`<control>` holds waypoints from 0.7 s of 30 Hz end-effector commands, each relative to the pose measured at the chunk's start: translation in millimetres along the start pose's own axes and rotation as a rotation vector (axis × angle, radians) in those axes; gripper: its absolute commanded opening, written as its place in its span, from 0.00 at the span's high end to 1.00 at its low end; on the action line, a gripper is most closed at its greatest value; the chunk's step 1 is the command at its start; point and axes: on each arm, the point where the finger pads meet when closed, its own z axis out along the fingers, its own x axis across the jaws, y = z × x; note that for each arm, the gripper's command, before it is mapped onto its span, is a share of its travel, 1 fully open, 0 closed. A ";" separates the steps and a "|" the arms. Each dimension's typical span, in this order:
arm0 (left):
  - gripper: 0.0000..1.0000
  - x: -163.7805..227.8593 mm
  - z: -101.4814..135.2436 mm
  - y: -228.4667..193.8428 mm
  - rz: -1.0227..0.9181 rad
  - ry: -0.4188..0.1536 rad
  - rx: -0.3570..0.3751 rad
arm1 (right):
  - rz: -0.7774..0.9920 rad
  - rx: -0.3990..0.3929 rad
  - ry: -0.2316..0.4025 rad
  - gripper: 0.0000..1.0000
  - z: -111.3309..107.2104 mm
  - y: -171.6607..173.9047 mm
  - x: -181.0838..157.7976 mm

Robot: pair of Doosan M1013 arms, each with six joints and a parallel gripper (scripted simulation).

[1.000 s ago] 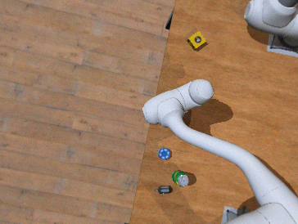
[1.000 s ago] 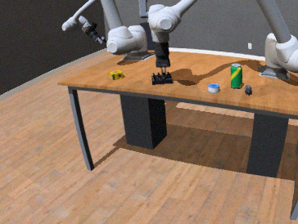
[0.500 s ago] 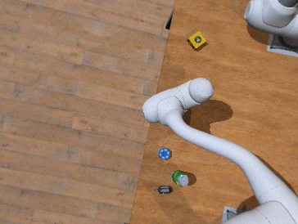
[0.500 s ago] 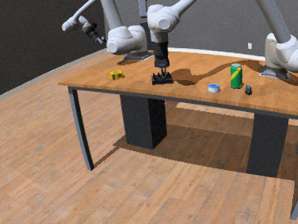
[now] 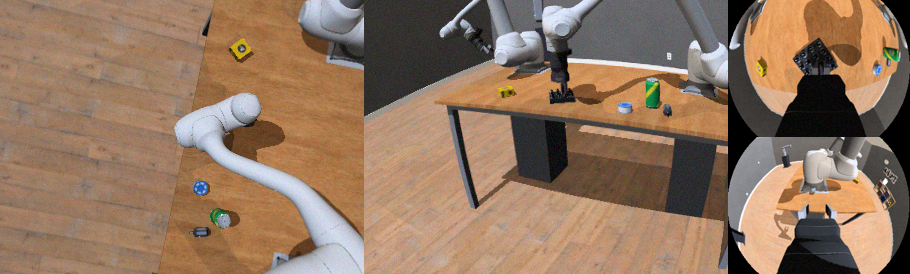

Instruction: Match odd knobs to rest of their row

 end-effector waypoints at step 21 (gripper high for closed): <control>0.70 -0.3 -1.1 0.3 0.529 -0.004 0.001 | 0.000 -0.001 0.000 0.00 -0.4 -0.1 0.1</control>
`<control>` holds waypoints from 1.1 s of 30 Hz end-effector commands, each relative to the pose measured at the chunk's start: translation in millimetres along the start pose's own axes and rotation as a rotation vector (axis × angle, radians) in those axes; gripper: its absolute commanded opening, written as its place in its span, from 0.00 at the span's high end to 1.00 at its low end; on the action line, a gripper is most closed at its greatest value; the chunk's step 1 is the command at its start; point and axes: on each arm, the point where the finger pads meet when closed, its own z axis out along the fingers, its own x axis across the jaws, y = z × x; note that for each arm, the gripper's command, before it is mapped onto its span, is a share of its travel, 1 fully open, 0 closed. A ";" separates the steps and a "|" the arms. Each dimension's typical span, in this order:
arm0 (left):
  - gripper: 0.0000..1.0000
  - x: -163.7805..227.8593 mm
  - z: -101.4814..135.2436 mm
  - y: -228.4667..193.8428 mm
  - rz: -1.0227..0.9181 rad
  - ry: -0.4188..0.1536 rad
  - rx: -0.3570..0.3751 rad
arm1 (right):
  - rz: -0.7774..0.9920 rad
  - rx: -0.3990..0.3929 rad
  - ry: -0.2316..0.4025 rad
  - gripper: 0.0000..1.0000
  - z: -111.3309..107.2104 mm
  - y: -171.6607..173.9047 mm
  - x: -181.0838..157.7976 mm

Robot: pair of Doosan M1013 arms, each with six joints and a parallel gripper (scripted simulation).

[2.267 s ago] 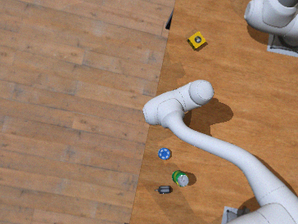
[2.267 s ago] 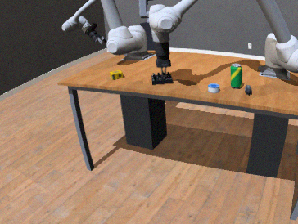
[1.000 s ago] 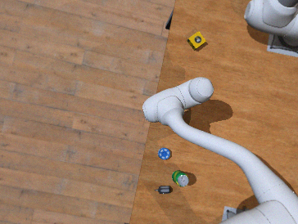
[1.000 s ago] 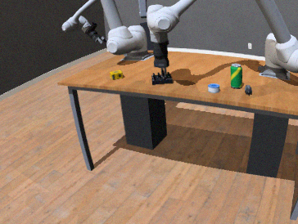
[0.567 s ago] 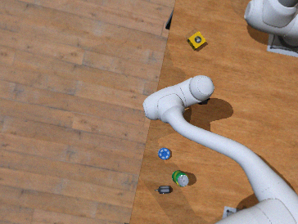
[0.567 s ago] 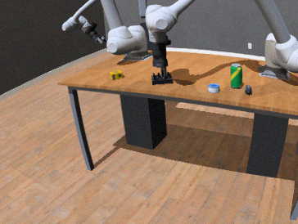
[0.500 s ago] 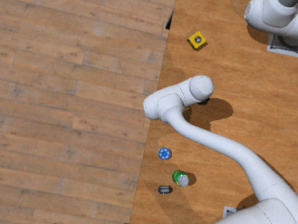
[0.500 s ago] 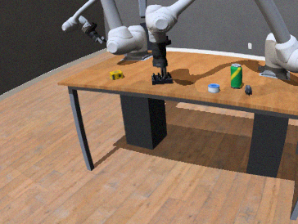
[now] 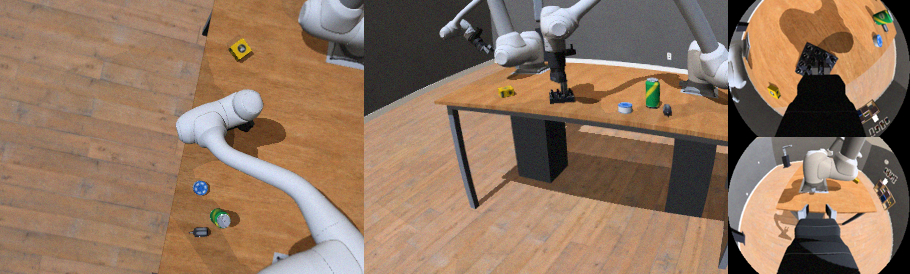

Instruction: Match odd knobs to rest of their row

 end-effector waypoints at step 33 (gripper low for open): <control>0.70 -0.2 -1.1 0.4 0.510 -0.004 -0.001 | 0.000 -0.001 0.000 0.00 -0.4 -0.1 0.1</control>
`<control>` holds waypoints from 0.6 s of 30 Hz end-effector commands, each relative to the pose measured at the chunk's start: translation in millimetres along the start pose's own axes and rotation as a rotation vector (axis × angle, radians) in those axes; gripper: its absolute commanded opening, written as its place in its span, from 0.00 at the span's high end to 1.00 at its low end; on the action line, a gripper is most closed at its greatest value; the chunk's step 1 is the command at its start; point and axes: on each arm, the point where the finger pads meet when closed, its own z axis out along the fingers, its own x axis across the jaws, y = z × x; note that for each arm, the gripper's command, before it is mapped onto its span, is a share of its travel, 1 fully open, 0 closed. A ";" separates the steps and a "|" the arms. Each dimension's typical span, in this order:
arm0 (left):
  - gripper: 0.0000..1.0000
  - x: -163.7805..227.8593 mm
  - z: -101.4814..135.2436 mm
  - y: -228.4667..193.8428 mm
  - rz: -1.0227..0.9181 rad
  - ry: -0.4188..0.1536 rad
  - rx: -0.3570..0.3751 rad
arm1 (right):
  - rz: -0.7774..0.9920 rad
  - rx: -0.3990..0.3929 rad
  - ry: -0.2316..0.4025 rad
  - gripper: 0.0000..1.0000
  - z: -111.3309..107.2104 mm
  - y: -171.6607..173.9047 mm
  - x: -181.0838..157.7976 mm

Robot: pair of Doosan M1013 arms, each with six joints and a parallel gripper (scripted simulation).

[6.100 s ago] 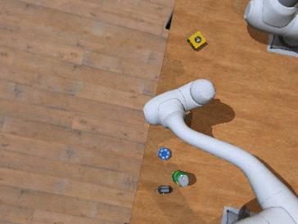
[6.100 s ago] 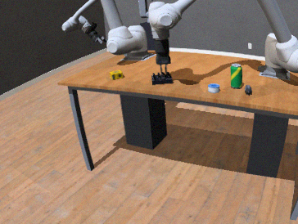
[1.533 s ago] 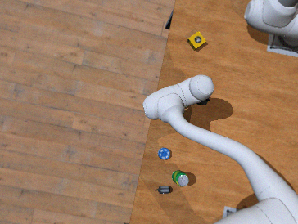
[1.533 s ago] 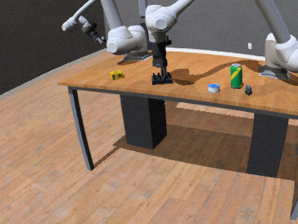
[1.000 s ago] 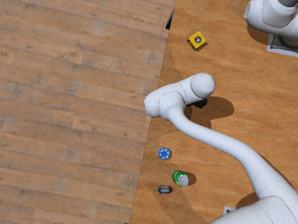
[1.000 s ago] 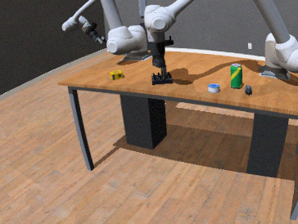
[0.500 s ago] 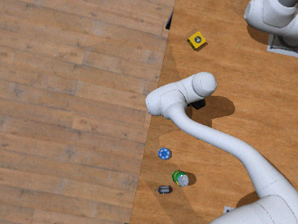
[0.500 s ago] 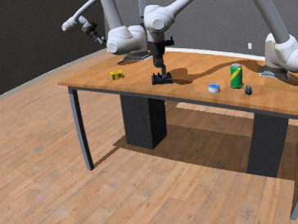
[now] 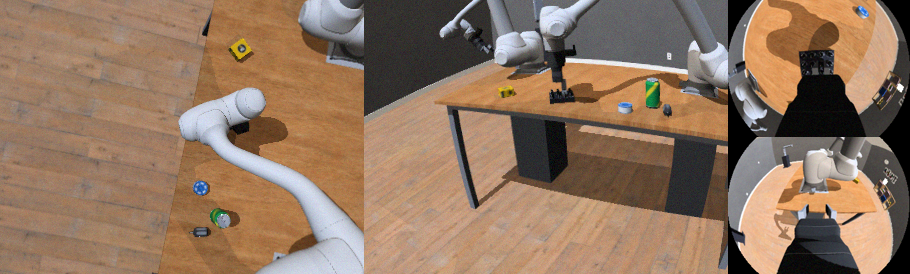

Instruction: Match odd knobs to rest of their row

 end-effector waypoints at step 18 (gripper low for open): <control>0.70 0.1 -1.1 0.4 0.041 0.000 -0.002 | 0.000 -0.001 0.000 0.00 -0.4 -0.1 0.1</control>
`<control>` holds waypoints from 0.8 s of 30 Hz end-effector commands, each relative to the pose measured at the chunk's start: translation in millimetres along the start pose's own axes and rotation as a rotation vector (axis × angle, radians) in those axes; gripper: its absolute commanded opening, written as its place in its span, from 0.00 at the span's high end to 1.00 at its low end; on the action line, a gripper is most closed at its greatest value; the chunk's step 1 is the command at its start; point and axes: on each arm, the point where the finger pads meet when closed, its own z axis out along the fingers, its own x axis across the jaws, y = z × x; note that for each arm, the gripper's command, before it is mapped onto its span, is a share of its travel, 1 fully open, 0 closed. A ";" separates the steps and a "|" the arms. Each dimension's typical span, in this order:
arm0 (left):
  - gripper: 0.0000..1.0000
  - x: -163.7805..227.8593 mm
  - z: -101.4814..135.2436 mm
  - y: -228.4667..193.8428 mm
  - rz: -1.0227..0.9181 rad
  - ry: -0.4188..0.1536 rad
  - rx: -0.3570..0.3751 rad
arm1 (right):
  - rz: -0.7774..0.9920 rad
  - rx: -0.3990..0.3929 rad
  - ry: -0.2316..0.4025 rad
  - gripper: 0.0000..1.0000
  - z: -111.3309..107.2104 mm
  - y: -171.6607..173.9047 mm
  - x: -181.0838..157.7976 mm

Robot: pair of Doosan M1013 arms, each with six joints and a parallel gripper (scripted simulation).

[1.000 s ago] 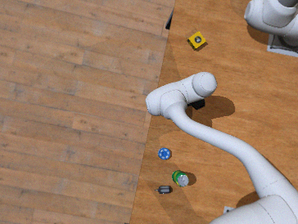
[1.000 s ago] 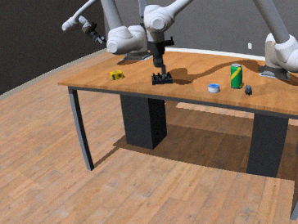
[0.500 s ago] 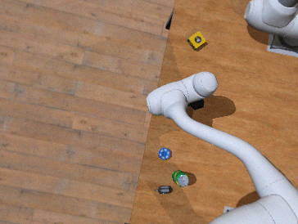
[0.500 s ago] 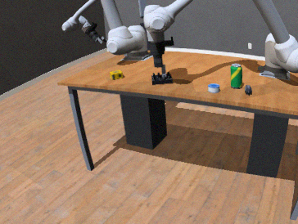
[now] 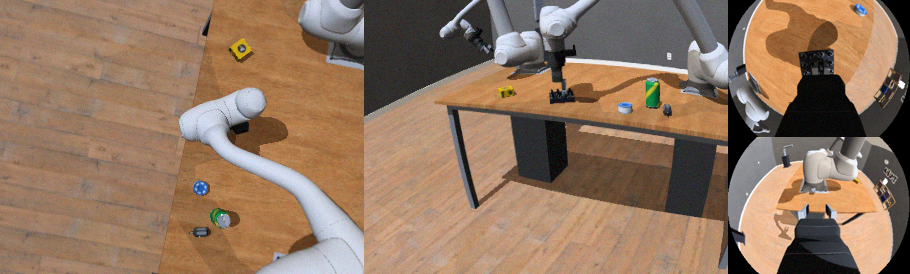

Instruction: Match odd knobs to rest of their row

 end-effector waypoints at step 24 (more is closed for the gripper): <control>0.54 0.1 -5.6 0.5 0.000 0.000 -0.002 | 0.000 -0.001 0.000 0.00 -0.4 -0.1 0.1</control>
